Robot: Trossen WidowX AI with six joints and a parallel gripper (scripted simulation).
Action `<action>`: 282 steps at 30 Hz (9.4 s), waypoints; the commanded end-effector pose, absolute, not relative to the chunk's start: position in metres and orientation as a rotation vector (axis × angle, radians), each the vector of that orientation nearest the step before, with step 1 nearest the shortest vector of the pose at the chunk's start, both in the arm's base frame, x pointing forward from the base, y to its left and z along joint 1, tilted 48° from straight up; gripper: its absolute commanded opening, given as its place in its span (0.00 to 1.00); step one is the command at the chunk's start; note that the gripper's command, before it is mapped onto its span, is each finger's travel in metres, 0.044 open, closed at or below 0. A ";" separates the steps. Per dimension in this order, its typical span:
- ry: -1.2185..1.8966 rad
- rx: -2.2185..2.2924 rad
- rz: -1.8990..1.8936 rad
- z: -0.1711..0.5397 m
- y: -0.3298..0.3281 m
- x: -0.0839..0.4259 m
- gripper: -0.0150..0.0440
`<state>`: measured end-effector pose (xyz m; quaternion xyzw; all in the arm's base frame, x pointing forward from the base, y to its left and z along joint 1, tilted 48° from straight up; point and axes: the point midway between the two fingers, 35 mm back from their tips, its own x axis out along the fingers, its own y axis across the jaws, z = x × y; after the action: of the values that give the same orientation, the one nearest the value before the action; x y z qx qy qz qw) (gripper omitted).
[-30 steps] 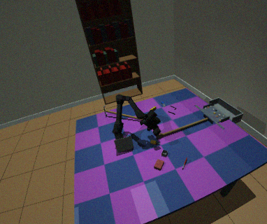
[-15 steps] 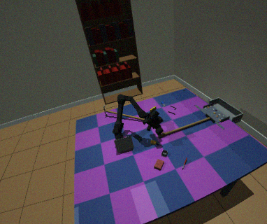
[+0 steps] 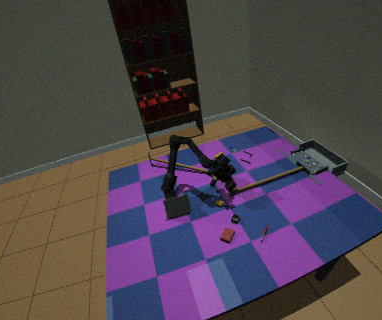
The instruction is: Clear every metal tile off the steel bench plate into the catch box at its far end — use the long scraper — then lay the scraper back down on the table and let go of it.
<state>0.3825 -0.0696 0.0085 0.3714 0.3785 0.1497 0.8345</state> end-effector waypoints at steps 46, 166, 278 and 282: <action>0.787 0.776 0.314 0.010 -0.084 0.453 0.25; 0.790 0.776 0.313 0.012 -0.096 0.482 0.25; 0.800 0.784 0.303 0.008 -0.084 0.332 1.00; 0.800 0.784 0.303 0.014 -0.089 0.325 1.00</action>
<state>0.3292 -0.0849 0.0082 0.3717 0.3804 0.1411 0.8350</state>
